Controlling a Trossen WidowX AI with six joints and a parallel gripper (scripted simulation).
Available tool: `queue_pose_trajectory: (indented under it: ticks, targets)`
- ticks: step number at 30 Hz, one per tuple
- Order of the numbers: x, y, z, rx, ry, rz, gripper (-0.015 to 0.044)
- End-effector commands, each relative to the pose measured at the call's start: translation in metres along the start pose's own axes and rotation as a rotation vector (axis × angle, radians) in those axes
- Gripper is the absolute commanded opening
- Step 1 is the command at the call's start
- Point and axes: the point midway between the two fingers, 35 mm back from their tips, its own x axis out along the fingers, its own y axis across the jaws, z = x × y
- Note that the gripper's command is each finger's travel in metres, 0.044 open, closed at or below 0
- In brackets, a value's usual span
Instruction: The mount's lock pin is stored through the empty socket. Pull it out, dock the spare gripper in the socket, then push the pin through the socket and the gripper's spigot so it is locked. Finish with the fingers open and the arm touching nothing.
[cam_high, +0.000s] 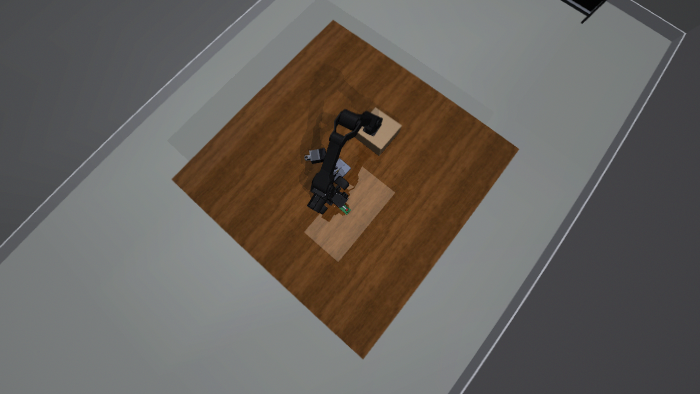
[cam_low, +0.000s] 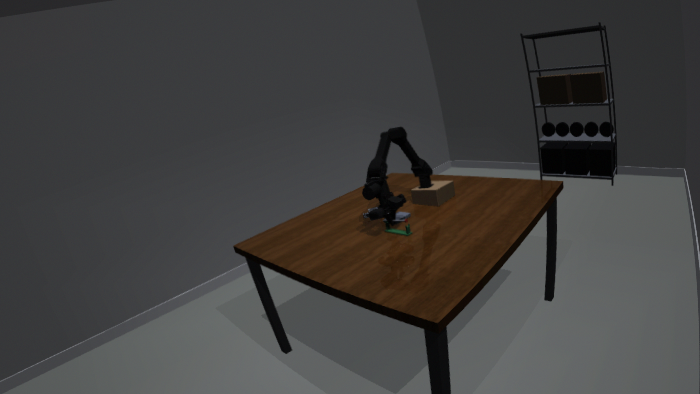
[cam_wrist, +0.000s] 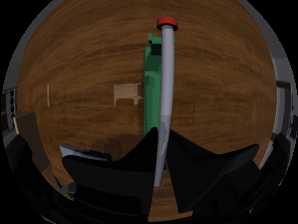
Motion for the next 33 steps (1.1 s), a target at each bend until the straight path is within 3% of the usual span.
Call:
queue_pose_trajectory:
  ticks: [1,33]
  targets:
    - [0.0091,0.0011,-0.0015,-0.005,0.001,0.002,0.0]
    - [0.0145,0.0016,-0.0023,-0.005,0.0,-0.003,0.0]
